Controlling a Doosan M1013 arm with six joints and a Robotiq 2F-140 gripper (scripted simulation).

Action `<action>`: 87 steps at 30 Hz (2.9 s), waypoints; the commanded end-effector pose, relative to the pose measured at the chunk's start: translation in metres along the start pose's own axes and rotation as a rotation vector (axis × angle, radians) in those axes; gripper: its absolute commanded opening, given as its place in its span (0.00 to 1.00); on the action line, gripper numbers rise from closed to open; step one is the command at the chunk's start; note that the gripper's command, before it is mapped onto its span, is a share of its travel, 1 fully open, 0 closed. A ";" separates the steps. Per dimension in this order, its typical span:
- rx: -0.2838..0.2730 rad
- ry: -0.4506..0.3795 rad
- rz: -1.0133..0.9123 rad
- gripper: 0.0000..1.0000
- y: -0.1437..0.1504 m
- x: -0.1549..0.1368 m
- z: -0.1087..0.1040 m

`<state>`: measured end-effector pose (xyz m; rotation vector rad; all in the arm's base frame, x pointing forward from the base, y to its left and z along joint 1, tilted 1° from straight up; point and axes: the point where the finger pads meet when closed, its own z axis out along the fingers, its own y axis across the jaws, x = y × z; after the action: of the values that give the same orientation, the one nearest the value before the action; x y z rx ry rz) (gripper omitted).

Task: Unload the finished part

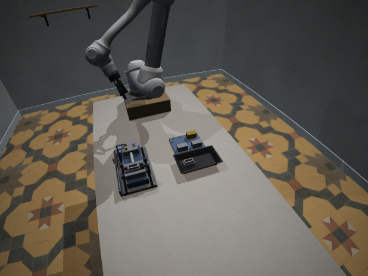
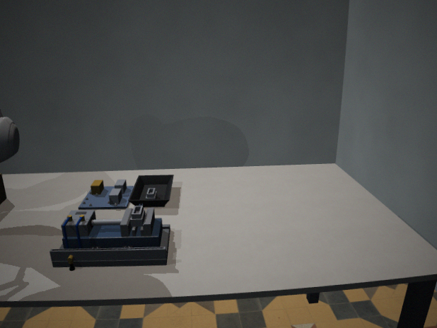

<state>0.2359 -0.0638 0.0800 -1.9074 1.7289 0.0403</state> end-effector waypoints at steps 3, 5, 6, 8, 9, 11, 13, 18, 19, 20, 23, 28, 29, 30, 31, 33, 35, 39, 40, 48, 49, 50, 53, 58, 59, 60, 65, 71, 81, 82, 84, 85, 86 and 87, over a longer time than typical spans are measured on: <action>-0.121 -0.001 0.008 1.00 -0.037 0.040 -0.021; -0.158 0.005 0.008 1.00 -0.053 0.054 -0.025; -0.158 0.005 0.008 1.00 -0.053 0.054 -0.025; -0.192 0.013 0.008 1.00 -0.070 0.066 -0.027; -0.216 0.021 0.008 1.00 -0.084 0.074 -0.027; -0.240 0.030 0.007 1.00 -0.099 0.082 -0.027; -0.268 0.043 0.006 1.00 -0.119 0.092 -0.025; -0.328 0.083 0.001 1.00 -0.171 0.110 -0.015; -0.338 0.091 -0.001 1.00 -0.181 0.113 -0.012; -0.348 0.100 -0.002 1.00 -0.192 0.116 -0.009; -0.365 0.118 -0.005 1.00 -0.213 0.120 -0.001; -0.400 0.165 -0.014 1.00 -0.266 0.124 0.020; -0.405 0.175 -0.016 1.00 -0.277 0.124 0.025; -0.411 0.185 -0.019 1.00 -0.287 0.124 0.030; -0.415 0.195 -0.021 1.00 -0.298 0.123 0.036; -0.423 0.214 -0.025 1.00 -0.319 0.121 0.047; -0.429 0.234 -0.030 1.00 -0.340 0.117 0.059; -0.437 0.273 -0.040 1.00 -0.381 0.107 0.085; -0.437 0.273 -0.040 1.00 -0.381 0.107 0.085; -0.434 0.344 -0.060 1.00 -0.453 0.074 0.141; -0.432 0.353 -0.063 1.00 -0.462 0.069 0.148; -0.430 0.361 -0.065 1.00 -0.470 0.064 0.155; -0.426 0.373 -0.069 1.00 -0.482 0.055 0.166; -0.425 0.374 -0.069 1.00 -0.484 0.054 0.168; -0.425 0.374 -0.069 0.00 -0.484 0.054 0.168; -0.425 0.374 -0.069 0.00 -0.484 0.054 0.168; -0.425 0.374 -0.069 0.00 -0.484 0.054 0.168; -0.425 0.374 -0.069 0.00 -0.484 0.054 0.168; -0.425 0.374 -0.069 0.00 -0.484 0.054 0.168; -0.425 0.374 -0.069 0.00 -0.484 0.054 0.168; -0.425 0.374 -0.069 0.00 -0.484 0.054 0.168; -0.425 0.374 -0.069 0.00 -0.484 0.054 0.168; -0.425 0.374 -0.069 0.00 -0.484 0.054 0.168; -0.425 0.374 -0.069 0.00 -0.484 0.054 0.168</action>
<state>0.7496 -0.0371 0.1007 -2.4059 2.0188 0.0276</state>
